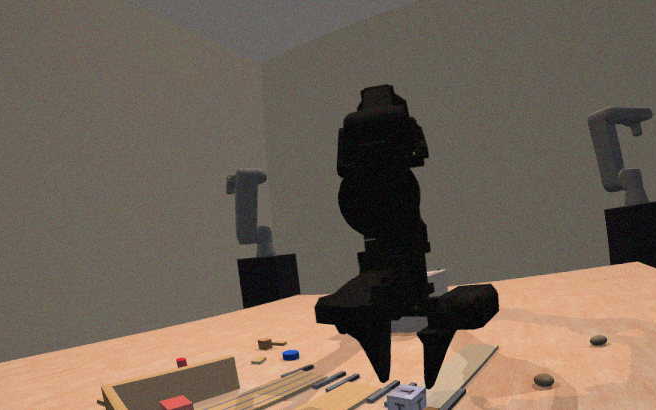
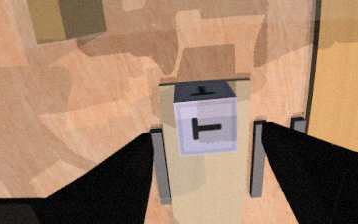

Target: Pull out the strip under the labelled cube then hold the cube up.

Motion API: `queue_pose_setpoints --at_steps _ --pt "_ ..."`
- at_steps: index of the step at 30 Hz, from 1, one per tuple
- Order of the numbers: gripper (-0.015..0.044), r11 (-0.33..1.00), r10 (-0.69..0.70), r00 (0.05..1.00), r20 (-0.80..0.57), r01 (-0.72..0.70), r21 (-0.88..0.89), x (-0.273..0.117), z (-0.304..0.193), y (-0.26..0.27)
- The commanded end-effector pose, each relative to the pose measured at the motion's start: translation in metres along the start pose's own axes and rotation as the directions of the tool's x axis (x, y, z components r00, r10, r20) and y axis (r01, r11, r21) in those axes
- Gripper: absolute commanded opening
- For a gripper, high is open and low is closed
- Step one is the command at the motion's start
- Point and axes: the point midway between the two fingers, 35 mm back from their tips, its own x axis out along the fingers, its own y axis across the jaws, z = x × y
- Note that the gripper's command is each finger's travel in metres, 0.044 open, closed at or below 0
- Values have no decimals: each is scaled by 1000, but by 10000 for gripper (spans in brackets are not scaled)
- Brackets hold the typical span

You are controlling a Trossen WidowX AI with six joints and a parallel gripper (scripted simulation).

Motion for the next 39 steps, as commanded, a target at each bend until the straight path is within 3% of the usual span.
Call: queue_pose_setpoints --at_steps 1,20,24,31,35,39 --pt "250 1000 -3 1000 1 3 -4 8 0 -1" --pt "250 1000 -3 1000 1 3 -4 33 0 -1" --pt "145 1000 -1 1000 -2 1 0 31 -1 -1" --pt "98 1000 -1 1000 -2 1 0 31 -1 -1" --pt "0 1000 -2 1000 -2 2 0 30 -2 -1" --pt "0 1000 -2 1000 -3 2 -1 21 -11 -6"
